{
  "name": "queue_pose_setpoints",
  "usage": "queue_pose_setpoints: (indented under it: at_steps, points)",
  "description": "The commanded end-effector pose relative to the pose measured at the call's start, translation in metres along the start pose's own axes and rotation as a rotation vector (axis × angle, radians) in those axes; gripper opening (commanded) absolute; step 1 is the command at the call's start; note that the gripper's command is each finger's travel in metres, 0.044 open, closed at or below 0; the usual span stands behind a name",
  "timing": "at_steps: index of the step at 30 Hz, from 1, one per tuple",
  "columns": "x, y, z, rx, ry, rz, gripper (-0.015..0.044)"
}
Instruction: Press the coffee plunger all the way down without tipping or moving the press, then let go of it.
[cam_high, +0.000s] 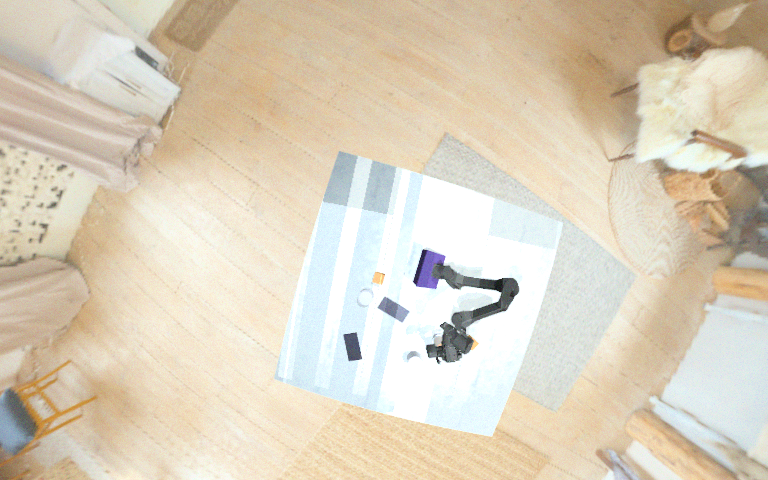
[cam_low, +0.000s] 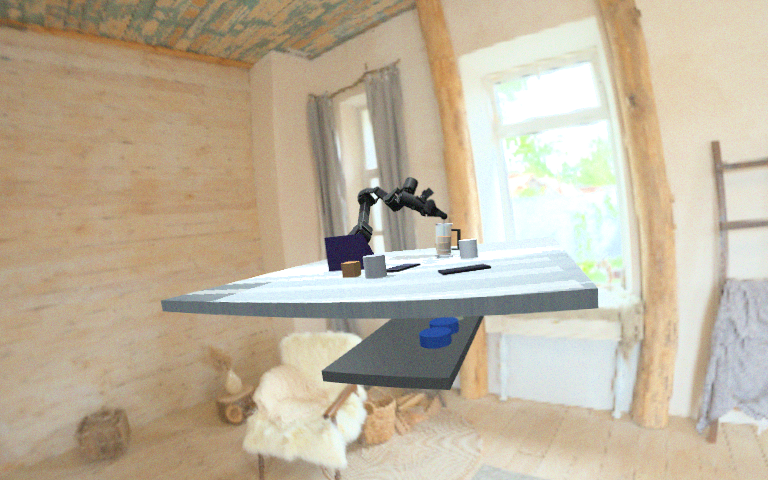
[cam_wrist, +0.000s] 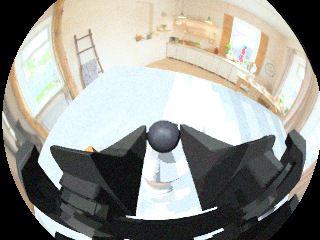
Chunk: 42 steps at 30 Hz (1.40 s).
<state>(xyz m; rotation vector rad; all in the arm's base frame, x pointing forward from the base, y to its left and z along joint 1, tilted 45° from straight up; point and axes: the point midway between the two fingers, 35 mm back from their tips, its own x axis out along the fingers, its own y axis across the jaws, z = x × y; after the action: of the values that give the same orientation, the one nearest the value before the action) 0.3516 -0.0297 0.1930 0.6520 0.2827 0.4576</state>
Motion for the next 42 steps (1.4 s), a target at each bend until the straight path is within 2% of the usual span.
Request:
queue_pose_setpoints:
  at_steps: [1, 20, 32, 37, 42]
  points:
    - [0.003, 0.0, -0.005, 0.019, 0.018, 0.01, 0.0117]
    - [0.001, -0.001, 0.0, 0.003, 0.003, 0.002, 0.0117]
    - [0.001, -0.001, 0.0, 0.003, 0.003, 0.002, 0.0432]
    - [-0.003, -0.002, 0.005, 0.003, 0.007, 0.001, 0.044]
    - [-0.036, -0.001, 0.042, 0.012, 0.022, 0.003, 0.044]
